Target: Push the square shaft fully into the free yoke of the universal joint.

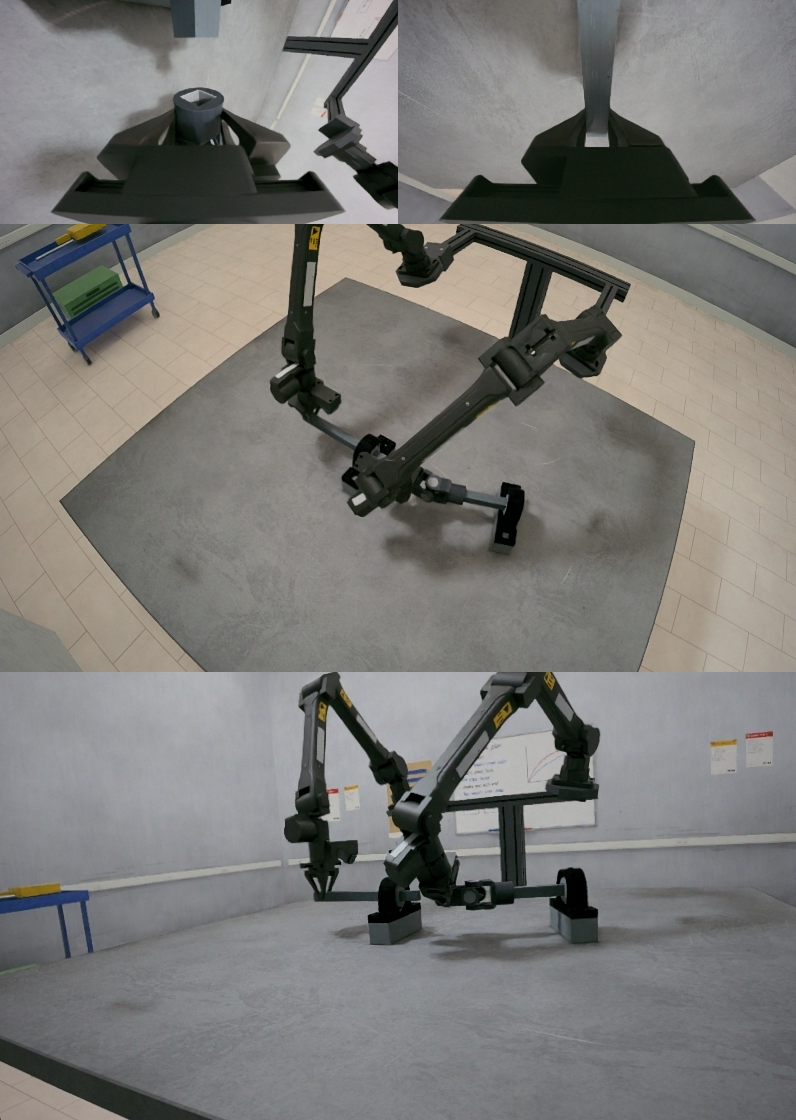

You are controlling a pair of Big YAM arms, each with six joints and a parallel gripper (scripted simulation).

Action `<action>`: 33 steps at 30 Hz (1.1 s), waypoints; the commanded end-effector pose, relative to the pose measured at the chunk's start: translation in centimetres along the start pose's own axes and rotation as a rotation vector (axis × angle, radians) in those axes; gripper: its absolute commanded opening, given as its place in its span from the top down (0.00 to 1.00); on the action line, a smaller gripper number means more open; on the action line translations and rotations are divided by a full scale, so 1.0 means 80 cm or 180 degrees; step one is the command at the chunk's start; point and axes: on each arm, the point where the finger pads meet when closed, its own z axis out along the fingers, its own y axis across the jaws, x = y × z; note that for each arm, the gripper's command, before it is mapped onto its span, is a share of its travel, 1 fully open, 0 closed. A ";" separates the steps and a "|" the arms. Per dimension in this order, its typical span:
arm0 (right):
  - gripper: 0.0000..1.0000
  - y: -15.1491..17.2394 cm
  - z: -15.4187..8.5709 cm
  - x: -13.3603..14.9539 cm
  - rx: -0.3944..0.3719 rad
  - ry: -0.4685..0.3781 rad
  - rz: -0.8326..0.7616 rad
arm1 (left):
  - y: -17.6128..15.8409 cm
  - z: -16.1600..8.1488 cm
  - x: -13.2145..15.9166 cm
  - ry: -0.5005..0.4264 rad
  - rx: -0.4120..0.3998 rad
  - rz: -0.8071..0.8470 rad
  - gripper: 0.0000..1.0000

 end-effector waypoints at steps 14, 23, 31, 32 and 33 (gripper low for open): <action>0.82 0.008 0.008 -0.042 -0.0044 -0.0031 -0.0015 | 0.004 -0.014 0.004 -0.0107 -0.0021 -0.0061 0.53; 0.82 0.004 0.007 -0.050 -0.0034 -0.0031 -0.0012 | -0.001 -0.012 -0.003 -0.0075 -0.0022 -0.0026 0.53; 0.82 0.002 0.006 -0.060 -0.0031 -0.0031 -0.0012 | -0.001 -0.012 -0.003 -0.0075 -0.0022 -0.0026 0.53; 0.82 0.002 0.006 -0.061 -0.0031 -0.0031 -0.0012 | -0.001 -0.012 -0.003 -0.0075 -0.0022 -0.0026 0.53; 0.82 0.002 0.006 -0.063 -0.0031 -0.0031 -0.0012 | -0.001 -0.012 -0.003 -0.0075 -0.0022 -0.0026 0.53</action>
